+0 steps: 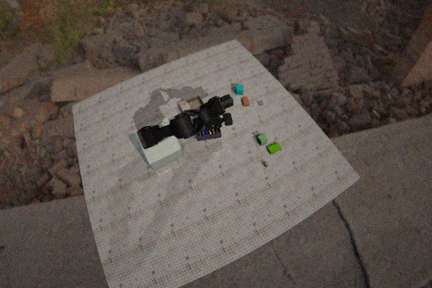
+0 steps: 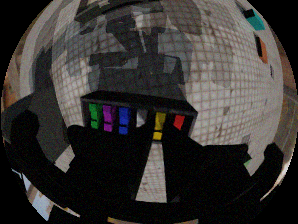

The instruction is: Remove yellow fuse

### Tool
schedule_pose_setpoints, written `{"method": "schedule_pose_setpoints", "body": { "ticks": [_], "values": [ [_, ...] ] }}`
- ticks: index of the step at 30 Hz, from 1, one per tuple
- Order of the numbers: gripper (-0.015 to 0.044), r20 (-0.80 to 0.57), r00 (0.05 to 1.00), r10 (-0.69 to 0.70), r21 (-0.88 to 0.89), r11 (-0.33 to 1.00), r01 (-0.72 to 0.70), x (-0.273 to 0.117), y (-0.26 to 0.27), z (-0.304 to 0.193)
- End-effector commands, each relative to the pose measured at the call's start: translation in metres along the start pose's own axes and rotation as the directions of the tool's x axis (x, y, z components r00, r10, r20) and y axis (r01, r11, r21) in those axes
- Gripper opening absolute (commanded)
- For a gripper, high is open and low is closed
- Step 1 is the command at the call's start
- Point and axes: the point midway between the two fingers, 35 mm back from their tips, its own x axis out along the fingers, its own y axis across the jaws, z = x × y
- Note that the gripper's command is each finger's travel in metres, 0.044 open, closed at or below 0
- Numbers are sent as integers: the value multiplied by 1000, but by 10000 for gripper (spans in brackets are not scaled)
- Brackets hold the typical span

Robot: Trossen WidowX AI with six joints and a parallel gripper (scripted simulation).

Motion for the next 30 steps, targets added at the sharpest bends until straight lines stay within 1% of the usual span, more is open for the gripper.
{"method": "schedule_pose_setpoints", "body": {
  "ticks": [1, 3, 30],
  "values": [
    [10, 0, 1000, 0, 0, 1000, 0, 0, 0, 0],
    [0, 0, 1000, 0, 0, 1000, 0, 0, 0, 0],
    [0, 0, 1000, 0, -1, 1000, 0, -11, 0, 0]
  ]
}}
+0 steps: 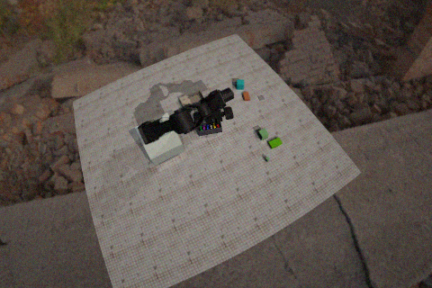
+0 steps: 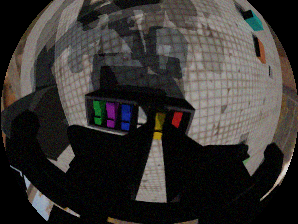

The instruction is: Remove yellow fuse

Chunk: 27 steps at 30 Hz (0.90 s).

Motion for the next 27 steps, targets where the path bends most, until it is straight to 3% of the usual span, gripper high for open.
{"method": "schedule_pose_setpoints", "body": {
  "ticks": [1, 27],
  "values": [
    [0, 0, 1000, -2, 3, 1000, 2, -3, 0, 1],
    [0, -1, 1000, -2, 1, 1000, 2, -16, 0, 1]
  ]
}}
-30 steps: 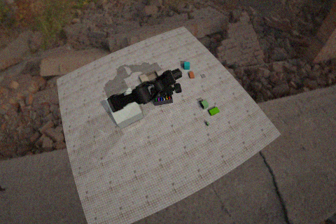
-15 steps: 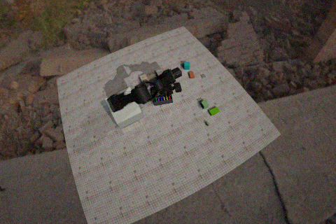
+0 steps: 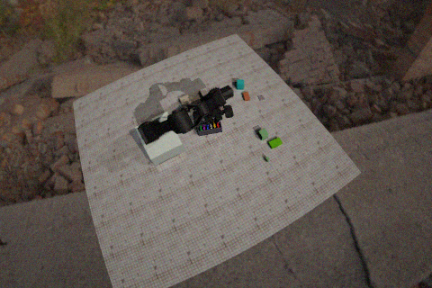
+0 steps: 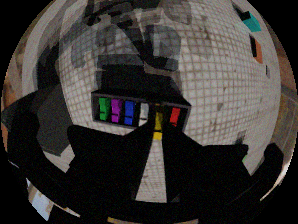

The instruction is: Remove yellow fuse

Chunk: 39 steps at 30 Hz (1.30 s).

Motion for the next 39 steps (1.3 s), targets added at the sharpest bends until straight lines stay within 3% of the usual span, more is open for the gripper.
{"method": "schedule_pose_setpoints", "body": {
  "ticks": [1, 39],
  "values": [
    [0, 0, 1000, -3, 3, 1000, 3, -3, -1, 0],
    [0, -1, 1000, -3, 2, 1000, 3, -32, 0, 0]
  ]
}}
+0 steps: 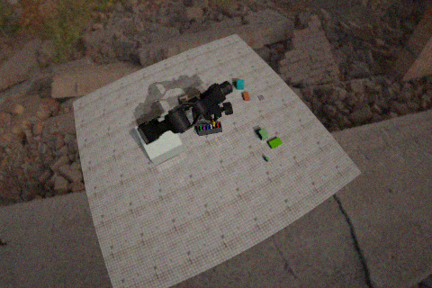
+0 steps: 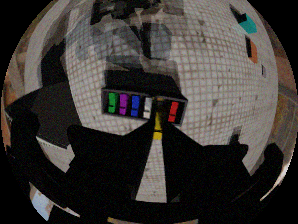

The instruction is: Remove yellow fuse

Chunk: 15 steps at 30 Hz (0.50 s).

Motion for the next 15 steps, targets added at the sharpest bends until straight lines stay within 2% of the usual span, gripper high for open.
{"method": "schedule_pose_setpoints", "body": {
  "ticks": [1, 10, 15],
  "values": [
    [0, 3, 1000, -8, 7, 1000, 8, -10, -2, 1],
    [0, 4, 1000, -8, 6, 1000, 8, -15, -2, 2],
    [0, 16, 1000, -7, 5, 1000, 7, -17, 1, 30]
  ]
}}
